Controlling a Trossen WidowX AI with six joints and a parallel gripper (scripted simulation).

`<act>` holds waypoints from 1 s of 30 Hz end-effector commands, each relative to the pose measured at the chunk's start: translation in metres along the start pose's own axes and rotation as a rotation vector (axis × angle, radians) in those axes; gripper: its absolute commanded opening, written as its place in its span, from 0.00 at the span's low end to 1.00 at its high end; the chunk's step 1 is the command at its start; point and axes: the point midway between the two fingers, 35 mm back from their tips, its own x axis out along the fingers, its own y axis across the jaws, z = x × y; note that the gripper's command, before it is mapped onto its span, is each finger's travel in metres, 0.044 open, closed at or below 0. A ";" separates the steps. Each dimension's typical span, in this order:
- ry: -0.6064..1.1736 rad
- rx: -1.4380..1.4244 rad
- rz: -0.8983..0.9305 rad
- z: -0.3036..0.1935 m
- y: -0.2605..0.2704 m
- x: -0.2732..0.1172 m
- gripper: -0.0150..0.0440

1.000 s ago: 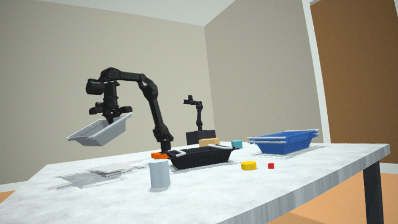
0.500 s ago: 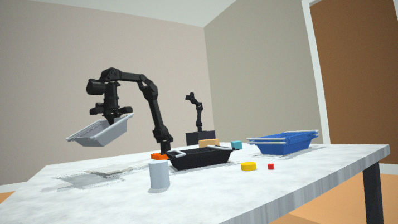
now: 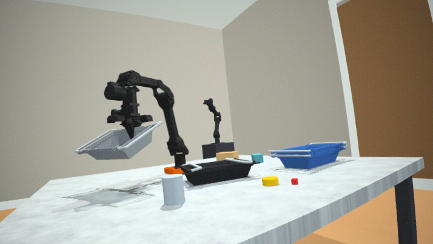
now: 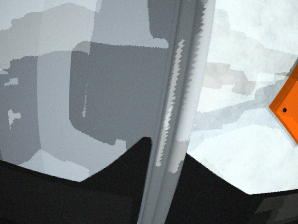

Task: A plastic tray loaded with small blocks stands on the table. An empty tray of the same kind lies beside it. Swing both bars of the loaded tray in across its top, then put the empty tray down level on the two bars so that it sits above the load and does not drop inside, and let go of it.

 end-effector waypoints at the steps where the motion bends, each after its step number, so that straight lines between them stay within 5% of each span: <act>1: 0.002 -0.036 0.016 -0.015 -0.001 -0.004 0.25; 30: 0.012 -0.338 0.014 -0.122 -0.039 -0.004 0.25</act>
